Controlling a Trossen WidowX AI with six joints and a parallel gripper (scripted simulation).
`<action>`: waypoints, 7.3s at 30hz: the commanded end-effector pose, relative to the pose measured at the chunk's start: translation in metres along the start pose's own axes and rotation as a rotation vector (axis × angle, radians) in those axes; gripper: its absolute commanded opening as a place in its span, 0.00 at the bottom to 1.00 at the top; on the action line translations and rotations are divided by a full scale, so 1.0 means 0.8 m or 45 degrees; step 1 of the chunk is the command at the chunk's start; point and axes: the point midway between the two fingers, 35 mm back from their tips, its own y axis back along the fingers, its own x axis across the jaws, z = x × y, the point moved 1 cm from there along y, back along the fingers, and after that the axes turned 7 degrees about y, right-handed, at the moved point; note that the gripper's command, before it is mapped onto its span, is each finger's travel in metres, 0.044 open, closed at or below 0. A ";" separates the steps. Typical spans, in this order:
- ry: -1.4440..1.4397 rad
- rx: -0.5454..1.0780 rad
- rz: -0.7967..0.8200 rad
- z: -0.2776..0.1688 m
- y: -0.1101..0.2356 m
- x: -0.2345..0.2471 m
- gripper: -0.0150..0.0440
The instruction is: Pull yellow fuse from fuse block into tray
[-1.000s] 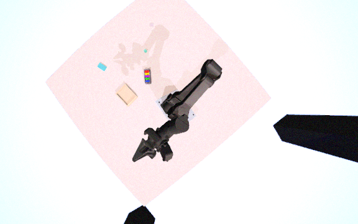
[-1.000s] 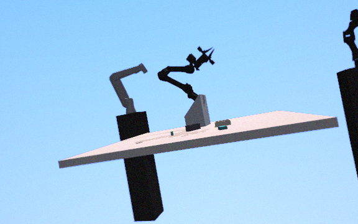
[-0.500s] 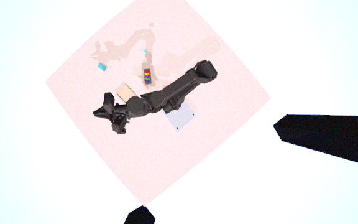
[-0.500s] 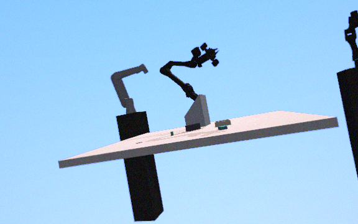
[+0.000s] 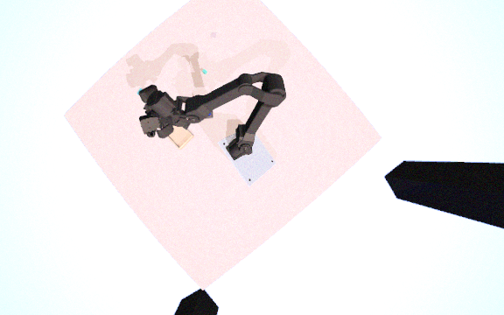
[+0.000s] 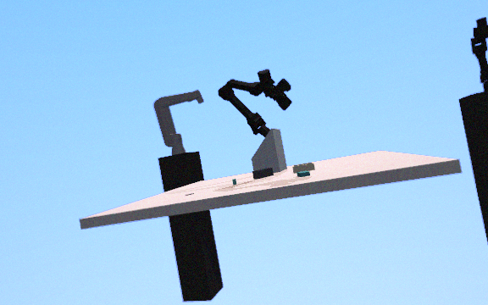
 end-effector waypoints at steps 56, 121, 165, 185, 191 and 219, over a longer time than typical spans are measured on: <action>-0.499 1.039 0.903 -0.365 -0.068 0.196 0.36; -0.504 1.036 0.901 -0.369 -0.073 0.203 0.25; -0.502 1.037 0.903 -0.355 -0.060 0.183 0.25; -0.500 1.038 0.903 -0.349 -0.053 0.175 0.25; -0.500 1.037 0.903 -0.344 -0.049 0.168 0.25; -0.513 0.994 0.902 -0.247 -0.099 0.166 0.25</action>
